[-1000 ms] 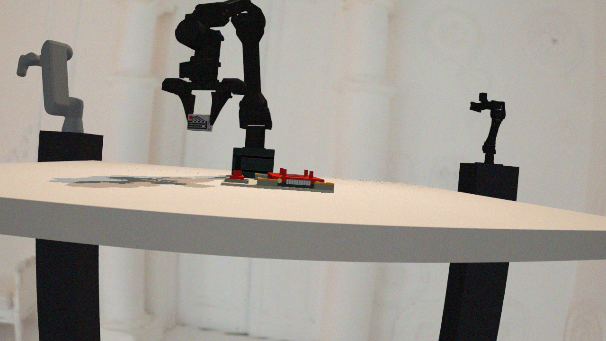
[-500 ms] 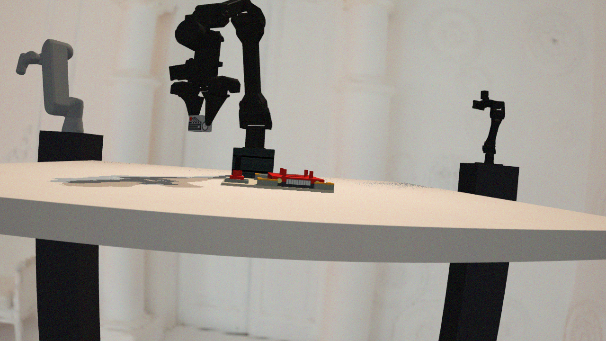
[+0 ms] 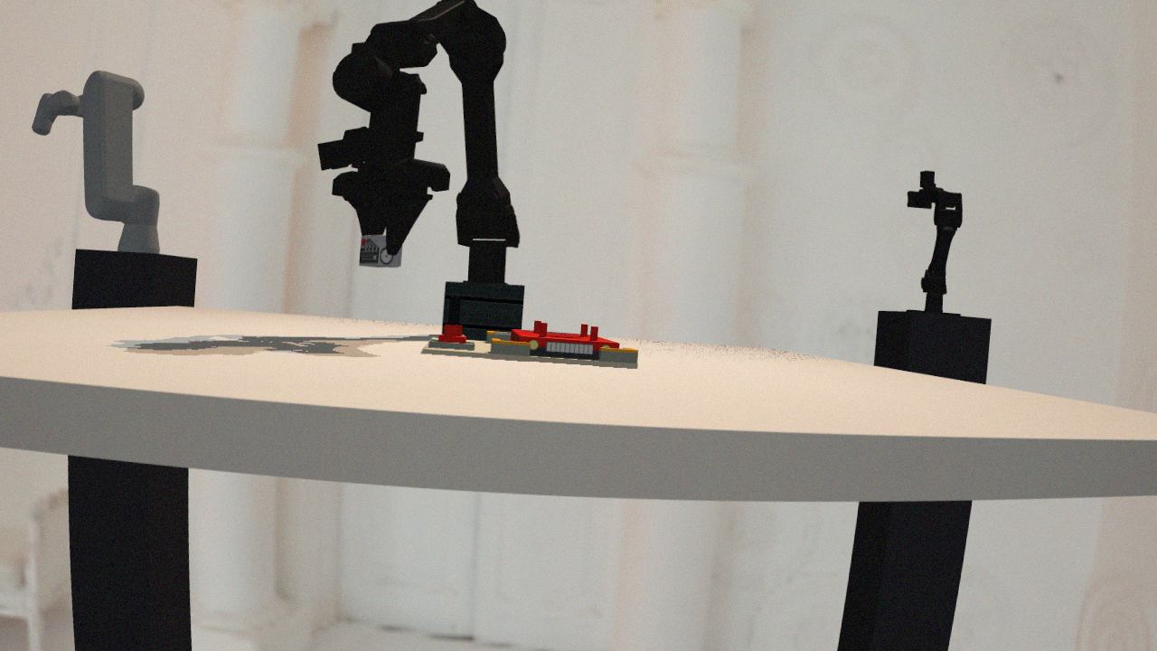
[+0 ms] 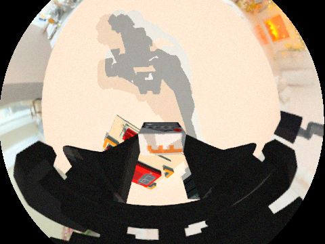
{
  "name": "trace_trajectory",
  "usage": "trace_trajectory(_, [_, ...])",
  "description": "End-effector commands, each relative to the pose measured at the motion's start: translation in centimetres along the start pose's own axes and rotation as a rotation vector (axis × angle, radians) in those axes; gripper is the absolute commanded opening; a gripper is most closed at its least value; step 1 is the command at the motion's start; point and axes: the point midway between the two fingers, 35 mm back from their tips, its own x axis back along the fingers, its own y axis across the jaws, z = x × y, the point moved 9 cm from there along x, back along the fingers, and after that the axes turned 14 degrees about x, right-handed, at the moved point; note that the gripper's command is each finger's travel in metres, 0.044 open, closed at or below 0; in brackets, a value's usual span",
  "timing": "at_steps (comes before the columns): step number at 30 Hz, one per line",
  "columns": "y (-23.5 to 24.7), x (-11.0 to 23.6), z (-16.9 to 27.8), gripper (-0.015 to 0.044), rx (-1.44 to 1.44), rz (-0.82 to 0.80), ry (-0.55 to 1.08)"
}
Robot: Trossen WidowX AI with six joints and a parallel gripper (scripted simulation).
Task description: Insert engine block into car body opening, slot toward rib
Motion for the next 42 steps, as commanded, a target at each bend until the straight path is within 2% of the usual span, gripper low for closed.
trace_trajectory(1, [0.0,-0.8,0.0,0.0,-0.006,0.006,0.008])
trace_trajectory(42, [-0.1,-6.7,0.1,0.0,-0.006,0.006,0.008])
